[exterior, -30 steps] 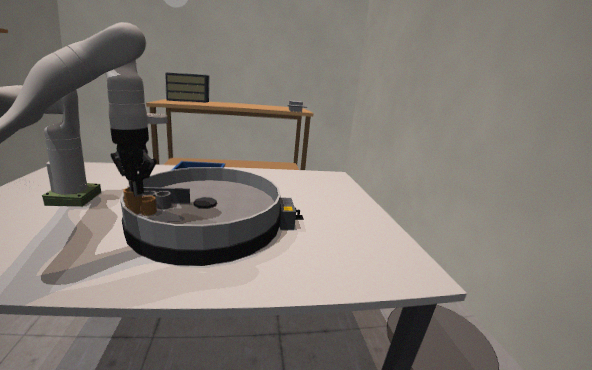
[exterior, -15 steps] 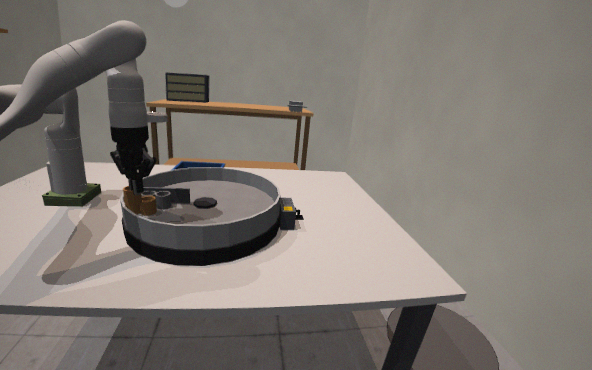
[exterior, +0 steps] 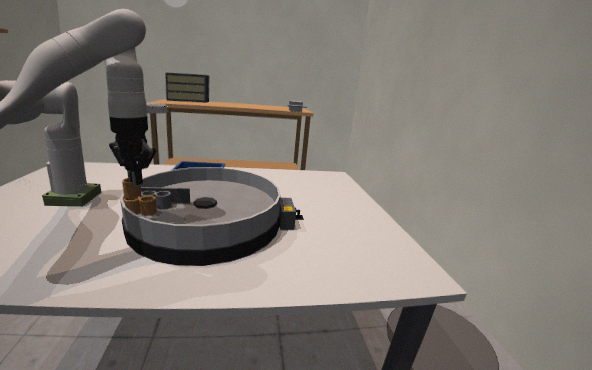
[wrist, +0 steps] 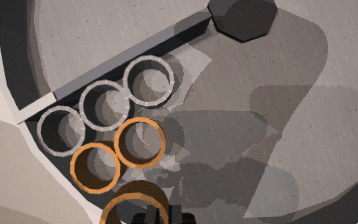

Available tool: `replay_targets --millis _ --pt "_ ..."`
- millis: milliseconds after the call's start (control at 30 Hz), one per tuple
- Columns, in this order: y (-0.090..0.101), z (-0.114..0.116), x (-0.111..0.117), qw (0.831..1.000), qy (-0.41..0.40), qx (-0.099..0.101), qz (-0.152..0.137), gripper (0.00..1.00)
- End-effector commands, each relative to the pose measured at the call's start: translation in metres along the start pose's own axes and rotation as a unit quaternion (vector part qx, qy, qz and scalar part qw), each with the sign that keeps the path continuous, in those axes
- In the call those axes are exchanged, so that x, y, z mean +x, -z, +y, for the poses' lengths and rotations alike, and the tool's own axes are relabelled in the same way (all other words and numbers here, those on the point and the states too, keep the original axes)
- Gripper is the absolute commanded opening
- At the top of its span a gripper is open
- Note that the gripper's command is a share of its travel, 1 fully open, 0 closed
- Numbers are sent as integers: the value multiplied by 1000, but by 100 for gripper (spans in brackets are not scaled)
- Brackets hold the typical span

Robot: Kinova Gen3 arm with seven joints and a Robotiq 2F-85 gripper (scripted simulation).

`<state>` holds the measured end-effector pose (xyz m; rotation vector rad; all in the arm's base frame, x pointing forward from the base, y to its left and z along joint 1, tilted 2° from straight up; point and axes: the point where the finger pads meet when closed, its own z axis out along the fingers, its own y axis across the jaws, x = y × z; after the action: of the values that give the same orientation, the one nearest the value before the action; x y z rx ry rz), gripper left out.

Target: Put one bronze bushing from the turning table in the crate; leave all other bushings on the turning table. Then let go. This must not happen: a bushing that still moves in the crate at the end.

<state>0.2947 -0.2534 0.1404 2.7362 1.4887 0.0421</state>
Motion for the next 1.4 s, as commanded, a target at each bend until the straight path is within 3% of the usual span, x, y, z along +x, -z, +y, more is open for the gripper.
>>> replay_targets --millis 0,167,567,733,1133,1300,1367 --pt "2 0 0 1000 -2 1 -1 0" --pt "23 0 0 1000 -2 1 0 0" --pt "23 0 0 1000 -2 1 0 0" --pt "22 -24 50 1000 -2 0 1 0" --pt "22 -24 50 1000 -2 0 1 0" --pt "22 -48 97 1000 -3 -1 1 0" --pt "22 -48 97 1000 -3 -1 1 0"
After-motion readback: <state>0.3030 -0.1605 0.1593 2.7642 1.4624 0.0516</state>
